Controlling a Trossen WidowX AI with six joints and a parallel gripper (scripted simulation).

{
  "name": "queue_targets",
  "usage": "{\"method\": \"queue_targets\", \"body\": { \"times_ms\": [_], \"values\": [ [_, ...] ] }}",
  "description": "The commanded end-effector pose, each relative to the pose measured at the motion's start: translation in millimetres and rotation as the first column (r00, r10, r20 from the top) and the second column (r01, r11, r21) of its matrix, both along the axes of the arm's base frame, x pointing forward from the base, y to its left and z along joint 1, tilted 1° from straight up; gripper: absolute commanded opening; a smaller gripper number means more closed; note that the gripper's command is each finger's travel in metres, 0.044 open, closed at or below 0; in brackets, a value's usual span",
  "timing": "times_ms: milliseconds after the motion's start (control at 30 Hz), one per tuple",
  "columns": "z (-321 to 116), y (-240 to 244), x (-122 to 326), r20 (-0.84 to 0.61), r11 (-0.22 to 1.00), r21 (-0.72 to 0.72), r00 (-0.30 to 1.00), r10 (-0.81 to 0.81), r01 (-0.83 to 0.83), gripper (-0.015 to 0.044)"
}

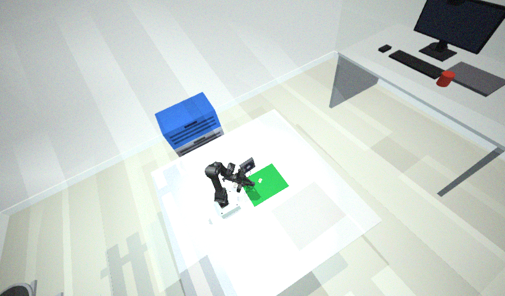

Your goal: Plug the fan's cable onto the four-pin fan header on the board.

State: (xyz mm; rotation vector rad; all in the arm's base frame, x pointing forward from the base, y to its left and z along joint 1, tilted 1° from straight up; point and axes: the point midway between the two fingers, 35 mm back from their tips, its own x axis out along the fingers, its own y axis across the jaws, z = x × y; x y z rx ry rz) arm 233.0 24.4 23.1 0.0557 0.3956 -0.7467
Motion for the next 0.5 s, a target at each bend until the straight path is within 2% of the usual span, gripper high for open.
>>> {"method": "queue_targets", "body": {
  "times_ms": [0,467],
  "values": [
    [2.9,1.1,-3.7,0.056,1.0,-0.019,0.998,0.016,-0.015,0.0],
    [15.1,5.1,-15.2,0.236,0.996,-0.066,0.969,0.078,-0.064,0.0]
  ]
}}
